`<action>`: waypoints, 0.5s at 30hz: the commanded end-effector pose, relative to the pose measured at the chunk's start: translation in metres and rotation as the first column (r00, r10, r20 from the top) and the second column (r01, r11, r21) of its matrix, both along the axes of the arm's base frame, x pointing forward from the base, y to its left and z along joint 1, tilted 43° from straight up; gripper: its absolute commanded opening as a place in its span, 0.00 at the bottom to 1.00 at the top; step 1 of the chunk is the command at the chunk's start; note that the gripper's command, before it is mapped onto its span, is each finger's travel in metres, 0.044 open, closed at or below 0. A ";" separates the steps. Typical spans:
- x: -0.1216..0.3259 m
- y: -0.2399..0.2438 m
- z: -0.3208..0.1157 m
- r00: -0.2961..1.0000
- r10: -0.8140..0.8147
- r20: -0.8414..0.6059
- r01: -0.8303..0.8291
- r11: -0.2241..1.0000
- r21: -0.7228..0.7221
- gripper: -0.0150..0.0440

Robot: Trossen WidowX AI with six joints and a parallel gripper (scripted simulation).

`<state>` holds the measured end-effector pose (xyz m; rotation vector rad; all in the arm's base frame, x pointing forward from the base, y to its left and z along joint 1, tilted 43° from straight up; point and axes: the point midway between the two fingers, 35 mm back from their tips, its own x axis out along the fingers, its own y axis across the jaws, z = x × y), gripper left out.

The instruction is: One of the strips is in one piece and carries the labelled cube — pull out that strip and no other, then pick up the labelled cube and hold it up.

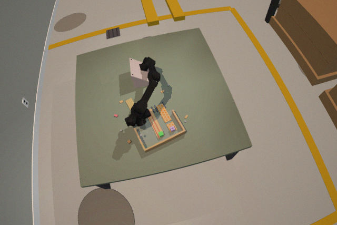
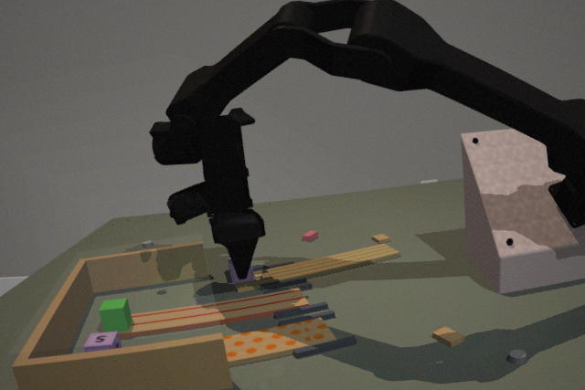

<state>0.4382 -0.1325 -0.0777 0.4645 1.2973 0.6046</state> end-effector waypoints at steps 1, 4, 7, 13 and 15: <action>-0.001 0.004 -0.003 1.000 -0.005 -0.008 0.005 1.000 0.011 0.68; -0.001 0.004 -0.003 1.000 -0.005 -0.008 0.005 1.000 0.011 0.68; 0.000 0.002 -0.002 1.000 0.000 -0.001 0.000 1.000 0.001 0.59; 0.000 0.002 -0.002 1.000 0.000 -0.001 0.000 1.000 0.001 0.49; 0.000 0.002 -0.002 1.000 0.000 -0.001 0.000 1.000 0.001 0.47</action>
